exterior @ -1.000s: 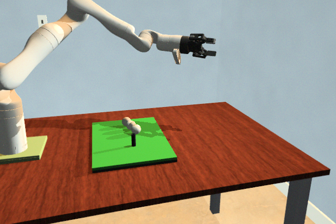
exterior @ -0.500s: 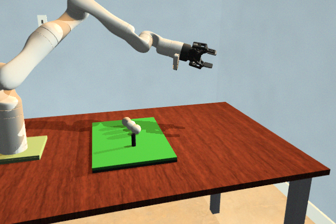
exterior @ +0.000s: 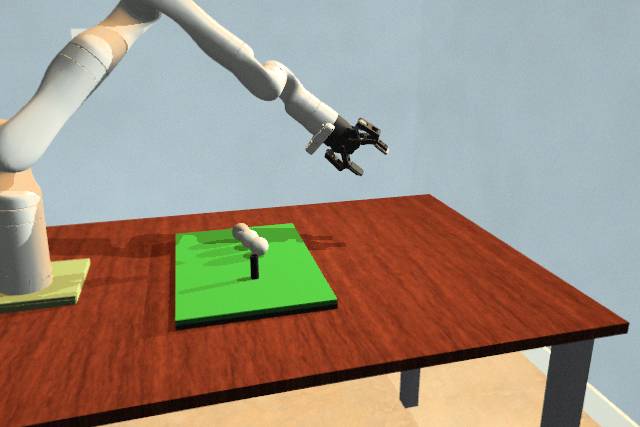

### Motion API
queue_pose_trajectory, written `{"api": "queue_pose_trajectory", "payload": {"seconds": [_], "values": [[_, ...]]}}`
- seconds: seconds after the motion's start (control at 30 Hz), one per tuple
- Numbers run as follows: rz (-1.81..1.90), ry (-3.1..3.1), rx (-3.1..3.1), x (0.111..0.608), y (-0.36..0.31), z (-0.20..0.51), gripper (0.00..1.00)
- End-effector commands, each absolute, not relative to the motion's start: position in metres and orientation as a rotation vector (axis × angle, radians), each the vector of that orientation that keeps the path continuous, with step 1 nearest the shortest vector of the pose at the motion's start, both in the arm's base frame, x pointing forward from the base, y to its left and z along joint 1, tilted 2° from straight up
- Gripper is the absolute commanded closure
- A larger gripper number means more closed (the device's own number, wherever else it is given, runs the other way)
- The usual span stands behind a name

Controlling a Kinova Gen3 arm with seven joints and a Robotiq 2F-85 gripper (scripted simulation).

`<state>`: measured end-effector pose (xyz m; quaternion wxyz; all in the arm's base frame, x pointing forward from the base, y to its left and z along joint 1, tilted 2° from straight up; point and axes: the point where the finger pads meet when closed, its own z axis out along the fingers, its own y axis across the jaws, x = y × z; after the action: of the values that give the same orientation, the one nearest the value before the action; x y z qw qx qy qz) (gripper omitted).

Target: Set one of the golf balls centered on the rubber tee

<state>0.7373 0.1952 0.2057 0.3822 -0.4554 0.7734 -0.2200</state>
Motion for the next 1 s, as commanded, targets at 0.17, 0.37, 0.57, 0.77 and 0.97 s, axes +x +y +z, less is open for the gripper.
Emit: {"api": "queue_pose_trajectory", "payload": {"seconds": [0.17,0.37,0.57,0.77,0.97], "values": [[-0.366,1.986,-1.583,0.659,0.2,0.162,0.0],[-0.222,1.921,-1.956,0.581,0.198,0.137,0.0],[-0.144,1.855,-2.172,0.535,0.188,0.13,0.0],[-0.063,1.754,-2.422,0.481,0.167,0.129,0.0],[-0.025,1.69,-2.556,0.454,0.152,0.131,0.0]]}}
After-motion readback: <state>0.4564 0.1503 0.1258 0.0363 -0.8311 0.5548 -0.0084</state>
